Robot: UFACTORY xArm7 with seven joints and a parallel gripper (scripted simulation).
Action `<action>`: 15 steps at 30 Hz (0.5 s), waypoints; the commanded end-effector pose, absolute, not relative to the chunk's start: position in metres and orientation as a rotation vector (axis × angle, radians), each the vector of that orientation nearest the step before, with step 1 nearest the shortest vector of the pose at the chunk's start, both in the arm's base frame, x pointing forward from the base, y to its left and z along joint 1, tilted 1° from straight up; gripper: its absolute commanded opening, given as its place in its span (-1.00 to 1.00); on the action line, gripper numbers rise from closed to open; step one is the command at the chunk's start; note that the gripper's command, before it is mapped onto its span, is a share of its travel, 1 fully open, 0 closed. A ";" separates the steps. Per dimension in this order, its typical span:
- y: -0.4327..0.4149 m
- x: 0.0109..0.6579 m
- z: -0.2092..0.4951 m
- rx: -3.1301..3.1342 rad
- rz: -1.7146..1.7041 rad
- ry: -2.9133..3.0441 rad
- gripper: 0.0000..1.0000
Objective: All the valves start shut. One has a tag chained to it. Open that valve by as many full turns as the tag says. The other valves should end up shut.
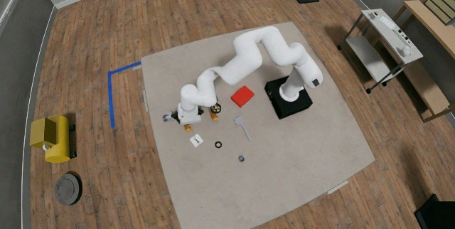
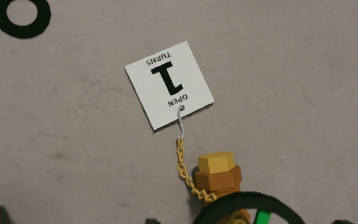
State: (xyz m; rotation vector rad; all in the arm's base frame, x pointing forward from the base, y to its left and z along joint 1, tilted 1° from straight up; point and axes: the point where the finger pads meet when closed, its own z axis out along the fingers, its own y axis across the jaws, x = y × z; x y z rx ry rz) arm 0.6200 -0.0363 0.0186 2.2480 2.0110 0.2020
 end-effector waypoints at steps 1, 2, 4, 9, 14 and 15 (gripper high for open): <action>-0.037 0.622 0.021 2.245 0.207 2.008 1.00; -0.037 0.622 0.021 2.245 0.207 2.008 1.00; -0.037 0.622 0.021 2.245 0.207 2.008 1.00; -0.037 0.622 0.021 2.245 0.207 2.008 1.00; -0.037 0.622 0.021 2.275 0.210 1.976 1.00; -0.037 0.622 0.021 2.292 0.212 1.959 1.00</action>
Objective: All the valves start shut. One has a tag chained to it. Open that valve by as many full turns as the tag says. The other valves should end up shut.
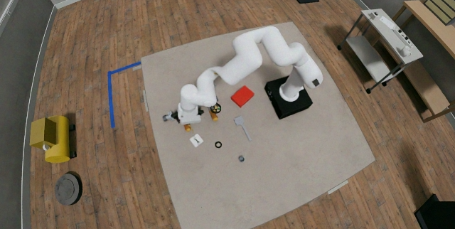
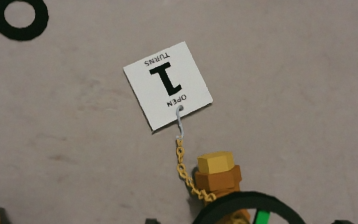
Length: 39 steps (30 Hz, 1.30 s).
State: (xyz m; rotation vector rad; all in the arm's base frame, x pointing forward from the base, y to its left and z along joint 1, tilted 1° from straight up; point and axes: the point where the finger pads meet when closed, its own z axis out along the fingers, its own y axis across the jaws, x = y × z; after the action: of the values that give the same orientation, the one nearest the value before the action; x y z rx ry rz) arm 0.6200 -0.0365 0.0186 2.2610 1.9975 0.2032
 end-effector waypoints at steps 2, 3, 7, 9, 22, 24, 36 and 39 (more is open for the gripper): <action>-0.037 0.622 0.021 2.292 0.212 1.959 1.00; -0.037 0.622 0.021 2.312 0.214 1.937 1.00; -0.037 0.622 0.021 2.439 0.225 1.788 1.00; -0.037 0.622 0.021 2.528 0.233 1.673 1.00; -0.037 0.622 0.021 2.983 0.290 0.806 1.00; -0.037 0.622 0.021 3.027 0.300 0.670 1.00; -0.037 0.622 0.021 3.160 0.335 -0.077 1.00; -0.037 0.622 0.021 3.160 0.340 -0.429 1.00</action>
State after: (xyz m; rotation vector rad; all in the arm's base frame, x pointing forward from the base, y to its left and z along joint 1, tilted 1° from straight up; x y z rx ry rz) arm 0.6201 -0.0367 0.0188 3.1819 -0.0542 0.3529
